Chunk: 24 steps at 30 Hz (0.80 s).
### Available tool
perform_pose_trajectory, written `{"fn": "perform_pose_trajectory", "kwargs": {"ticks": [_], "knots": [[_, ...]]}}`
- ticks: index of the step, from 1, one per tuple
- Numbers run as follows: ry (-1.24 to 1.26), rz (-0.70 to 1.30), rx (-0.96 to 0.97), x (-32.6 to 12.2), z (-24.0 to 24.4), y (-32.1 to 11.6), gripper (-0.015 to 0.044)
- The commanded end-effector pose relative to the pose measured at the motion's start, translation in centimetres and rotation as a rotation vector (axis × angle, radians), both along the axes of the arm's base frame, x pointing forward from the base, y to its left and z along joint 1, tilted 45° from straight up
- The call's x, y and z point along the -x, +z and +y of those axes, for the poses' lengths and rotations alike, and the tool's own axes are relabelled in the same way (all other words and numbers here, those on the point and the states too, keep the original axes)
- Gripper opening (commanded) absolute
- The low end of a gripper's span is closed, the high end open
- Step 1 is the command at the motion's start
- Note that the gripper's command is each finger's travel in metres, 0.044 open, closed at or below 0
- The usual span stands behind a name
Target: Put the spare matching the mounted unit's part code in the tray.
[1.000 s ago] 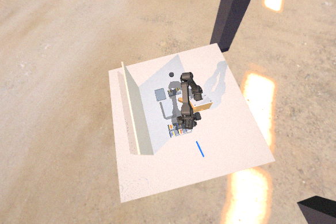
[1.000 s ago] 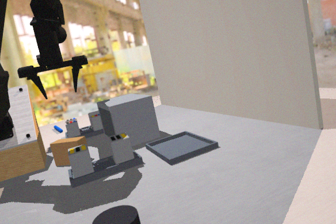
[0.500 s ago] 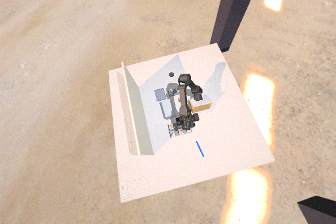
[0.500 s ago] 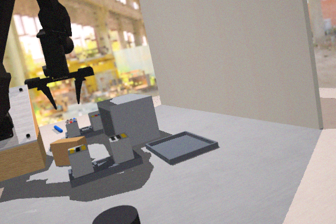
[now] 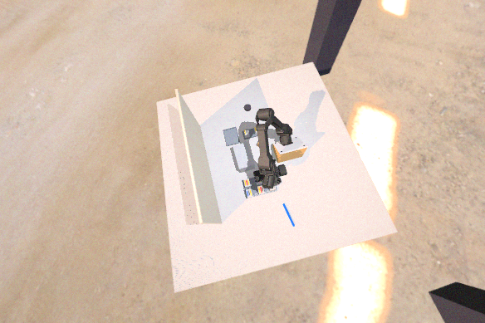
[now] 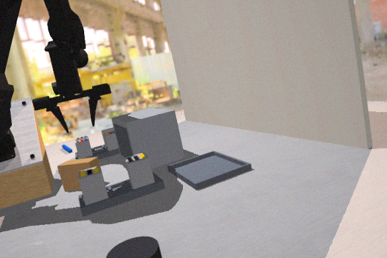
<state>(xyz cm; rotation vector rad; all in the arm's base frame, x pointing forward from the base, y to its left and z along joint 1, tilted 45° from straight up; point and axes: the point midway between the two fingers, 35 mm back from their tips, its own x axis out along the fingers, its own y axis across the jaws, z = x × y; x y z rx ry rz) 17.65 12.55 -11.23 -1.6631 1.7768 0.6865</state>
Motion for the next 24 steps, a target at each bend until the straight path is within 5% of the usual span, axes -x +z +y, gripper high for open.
{"fn": "perform_pose_trajectory", "kwargs": {"ticks": [1, 24], "knots": [[0.002, 0.009, 0.012, 0.2, -0.9, -0.6, 0.0300], [0.002, 0.009, 0.014, 0.4, -3.6, -3.3, 0.0300]]}}
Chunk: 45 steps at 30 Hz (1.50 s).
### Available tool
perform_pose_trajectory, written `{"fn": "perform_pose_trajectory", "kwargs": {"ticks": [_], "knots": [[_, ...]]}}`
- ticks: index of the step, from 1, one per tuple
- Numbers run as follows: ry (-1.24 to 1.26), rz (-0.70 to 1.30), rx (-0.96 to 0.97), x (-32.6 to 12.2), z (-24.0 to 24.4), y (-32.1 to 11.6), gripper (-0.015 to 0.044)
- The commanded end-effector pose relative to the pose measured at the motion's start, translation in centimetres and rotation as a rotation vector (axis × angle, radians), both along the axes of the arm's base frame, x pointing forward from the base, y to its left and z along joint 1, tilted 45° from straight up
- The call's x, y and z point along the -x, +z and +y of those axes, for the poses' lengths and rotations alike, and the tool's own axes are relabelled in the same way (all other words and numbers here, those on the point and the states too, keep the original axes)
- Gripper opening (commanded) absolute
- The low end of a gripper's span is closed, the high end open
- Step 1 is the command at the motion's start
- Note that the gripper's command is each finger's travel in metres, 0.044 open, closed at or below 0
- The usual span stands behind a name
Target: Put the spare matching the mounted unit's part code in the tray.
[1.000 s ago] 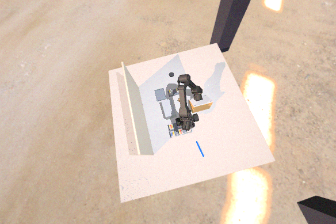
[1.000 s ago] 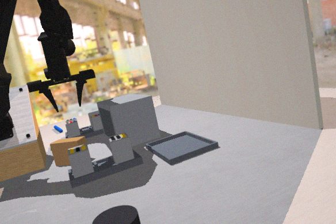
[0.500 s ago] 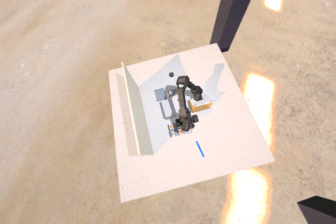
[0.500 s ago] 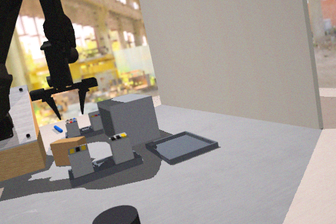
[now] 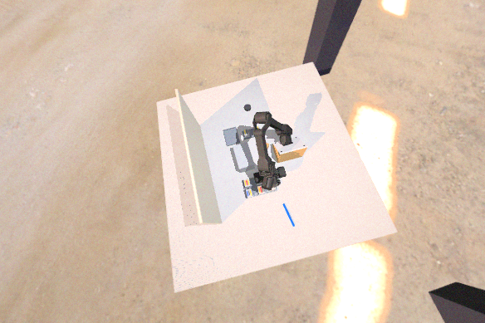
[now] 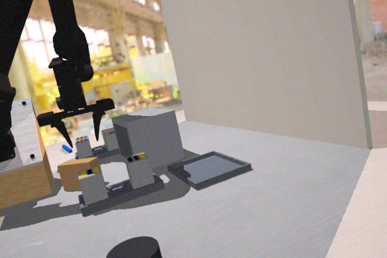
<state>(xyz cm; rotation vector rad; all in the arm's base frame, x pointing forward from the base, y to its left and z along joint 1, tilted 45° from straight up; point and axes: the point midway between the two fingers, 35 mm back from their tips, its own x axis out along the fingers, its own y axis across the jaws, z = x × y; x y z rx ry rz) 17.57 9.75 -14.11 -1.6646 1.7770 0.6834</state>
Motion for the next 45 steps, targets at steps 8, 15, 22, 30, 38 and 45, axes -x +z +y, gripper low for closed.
{"fn": "perform_pose_trajectory", "kwargs": {"ticks": [8, 15, 22, 30, 38, 45], "knots": [[0.001, 0.010, 0.013, 0.5, -1.8, -1.2, 0.0300], [0.001, 0.010, 0.013, 0.5, -2.0, -1.4, 0.0300], [0.001, 0.010, 0.013, 0.5, -2.0, -1.4, 0.0300], [0.001, 0.010, 0.013, 0.5, -2.0, -1.4, 0.0300], [0.001, 0.010, 0.013, 0.5, -2.0, -1.4, 0.0300], [-0.003, 0.007, 0.010, 0.5, -1.9, -1.4, 0.0155]]}}
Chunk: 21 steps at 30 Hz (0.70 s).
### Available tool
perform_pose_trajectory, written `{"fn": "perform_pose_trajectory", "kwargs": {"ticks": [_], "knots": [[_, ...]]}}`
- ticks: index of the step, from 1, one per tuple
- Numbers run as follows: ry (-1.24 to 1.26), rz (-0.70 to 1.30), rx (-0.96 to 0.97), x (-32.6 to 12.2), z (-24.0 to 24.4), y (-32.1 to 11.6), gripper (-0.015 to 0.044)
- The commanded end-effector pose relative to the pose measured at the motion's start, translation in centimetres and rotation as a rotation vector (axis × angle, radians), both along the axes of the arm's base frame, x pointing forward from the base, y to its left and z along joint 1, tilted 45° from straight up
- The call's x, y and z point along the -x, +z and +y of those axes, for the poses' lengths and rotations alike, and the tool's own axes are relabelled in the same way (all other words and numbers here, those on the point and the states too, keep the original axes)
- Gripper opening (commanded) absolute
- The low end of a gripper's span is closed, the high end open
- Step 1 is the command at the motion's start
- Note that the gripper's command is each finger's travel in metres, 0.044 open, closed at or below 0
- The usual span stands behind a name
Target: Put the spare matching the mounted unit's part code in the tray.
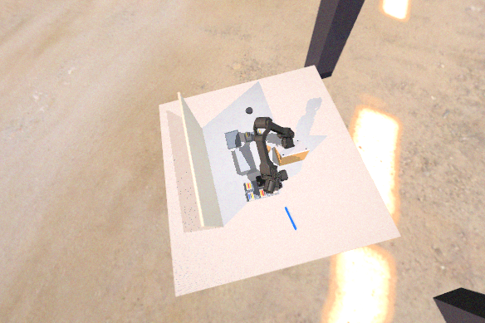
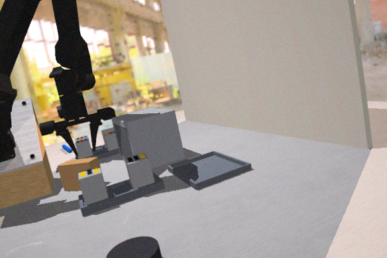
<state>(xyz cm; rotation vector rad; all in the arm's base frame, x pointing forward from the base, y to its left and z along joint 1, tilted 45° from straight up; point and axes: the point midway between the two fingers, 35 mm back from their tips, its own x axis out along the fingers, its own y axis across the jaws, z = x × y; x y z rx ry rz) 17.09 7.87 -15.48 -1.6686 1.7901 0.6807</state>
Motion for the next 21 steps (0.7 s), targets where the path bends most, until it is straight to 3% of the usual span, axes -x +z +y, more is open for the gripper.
{"fn": "perform_pose_trajectory", "kwargs": {"ticks": [1, 6, 11, 21], "knots": [[0.000, 0.000, 0.000, 0.00, 0.00, 0.00, 0.0149], [0.000, 0.000, 0.000, 0.00, 0.00, 0.00, 0.0115], [0.000, 0.000, 0.000, 0.00, 0.00, 0.00, 0.0000], [0.001, 0.001, -0.001, -0.15, 0.86, 0.73, 0.0000]]}}
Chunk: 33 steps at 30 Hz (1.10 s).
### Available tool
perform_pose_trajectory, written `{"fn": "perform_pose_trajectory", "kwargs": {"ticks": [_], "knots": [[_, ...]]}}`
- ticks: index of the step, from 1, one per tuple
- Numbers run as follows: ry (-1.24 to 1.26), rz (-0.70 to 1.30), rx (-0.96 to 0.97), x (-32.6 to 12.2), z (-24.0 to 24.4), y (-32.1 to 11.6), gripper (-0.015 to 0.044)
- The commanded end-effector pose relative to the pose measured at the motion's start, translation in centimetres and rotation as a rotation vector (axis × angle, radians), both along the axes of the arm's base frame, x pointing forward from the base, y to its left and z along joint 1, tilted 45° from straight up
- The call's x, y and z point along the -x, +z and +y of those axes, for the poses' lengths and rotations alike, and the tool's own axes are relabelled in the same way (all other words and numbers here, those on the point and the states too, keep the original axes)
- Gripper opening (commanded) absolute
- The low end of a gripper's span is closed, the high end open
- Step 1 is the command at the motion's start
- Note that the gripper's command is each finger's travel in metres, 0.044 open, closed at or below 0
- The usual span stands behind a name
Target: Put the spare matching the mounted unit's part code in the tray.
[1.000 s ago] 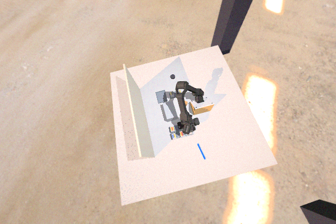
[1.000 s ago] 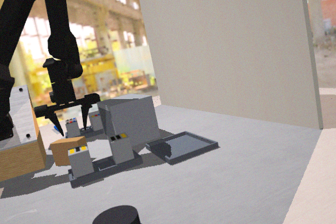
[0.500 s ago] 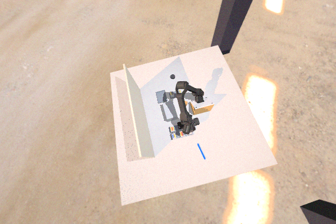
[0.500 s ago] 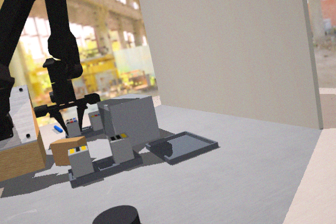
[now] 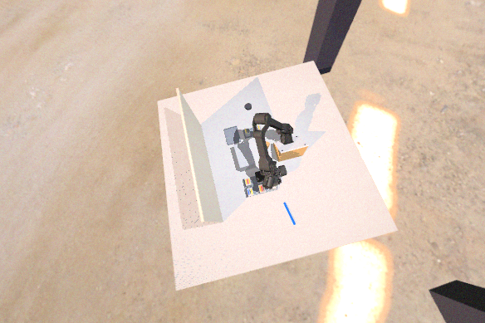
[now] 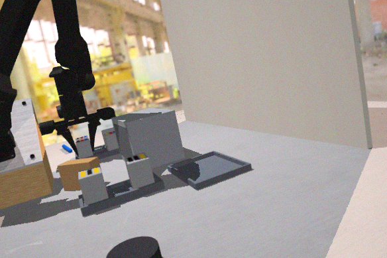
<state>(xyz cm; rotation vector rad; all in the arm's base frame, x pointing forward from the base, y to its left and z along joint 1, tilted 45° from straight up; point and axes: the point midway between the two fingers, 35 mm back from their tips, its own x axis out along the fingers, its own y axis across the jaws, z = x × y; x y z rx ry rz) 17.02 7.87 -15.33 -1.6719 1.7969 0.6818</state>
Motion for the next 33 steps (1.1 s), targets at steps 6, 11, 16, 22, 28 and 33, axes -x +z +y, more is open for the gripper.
{"fn": "perform_pose_trajectory", "kwargs": {"ticks": [6, 11, 16, 22, 28, 33], "knots": [[0.003, -0.002, -0.007, -0.4, 4.2, 4.0, 0.0000], [0.004, -0.001, -0.006, -0.3, 5.6, 5.6, 0.0000], [0.004, -0.001, -0.006, -0.3, 5.6, 5.6, 0.0000], [0.004, -0.001, -0.006, -0.3, 5.6, 5.6, 0.0000], [0.006, 0.004, -0.003, 0.0, 7.5, 7.2, 0.0000], [0.004, 0.002, -0.007, 0.4, 9.8, 9.4, 0.0000]]}}
